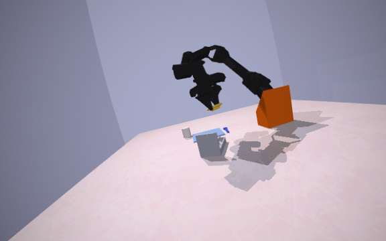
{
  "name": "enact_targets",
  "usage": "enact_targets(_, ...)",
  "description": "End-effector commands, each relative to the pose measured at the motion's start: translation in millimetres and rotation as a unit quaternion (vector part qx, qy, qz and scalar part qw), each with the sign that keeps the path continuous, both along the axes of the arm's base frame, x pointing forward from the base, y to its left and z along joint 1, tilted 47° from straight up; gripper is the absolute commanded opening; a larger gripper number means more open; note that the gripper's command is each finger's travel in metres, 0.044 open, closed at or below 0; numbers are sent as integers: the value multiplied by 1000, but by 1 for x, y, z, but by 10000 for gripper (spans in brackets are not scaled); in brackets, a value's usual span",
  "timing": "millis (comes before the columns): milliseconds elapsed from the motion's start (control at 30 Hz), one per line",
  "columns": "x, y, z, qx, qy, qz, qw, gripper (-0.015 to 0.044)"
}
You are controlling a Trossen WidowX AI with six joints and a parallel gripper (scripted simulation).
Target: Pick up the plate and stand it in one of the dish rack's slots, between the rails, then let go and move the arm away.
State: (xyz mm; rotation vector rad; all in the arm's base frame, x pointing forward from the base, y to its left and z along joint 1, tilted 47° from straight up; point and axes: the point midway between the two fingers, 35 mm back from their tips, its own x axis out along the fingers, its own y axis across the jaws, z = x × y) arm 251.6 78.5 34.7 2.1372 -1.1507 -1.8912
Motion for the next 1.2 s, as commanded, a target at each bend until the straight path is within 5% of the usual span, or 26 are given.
enact_targets(0, -2, -7, -14, 45, 5, -42, 998, 0)
enact_targets(1167, 8, -41, -74, 404, -67, -301, 861, 0)
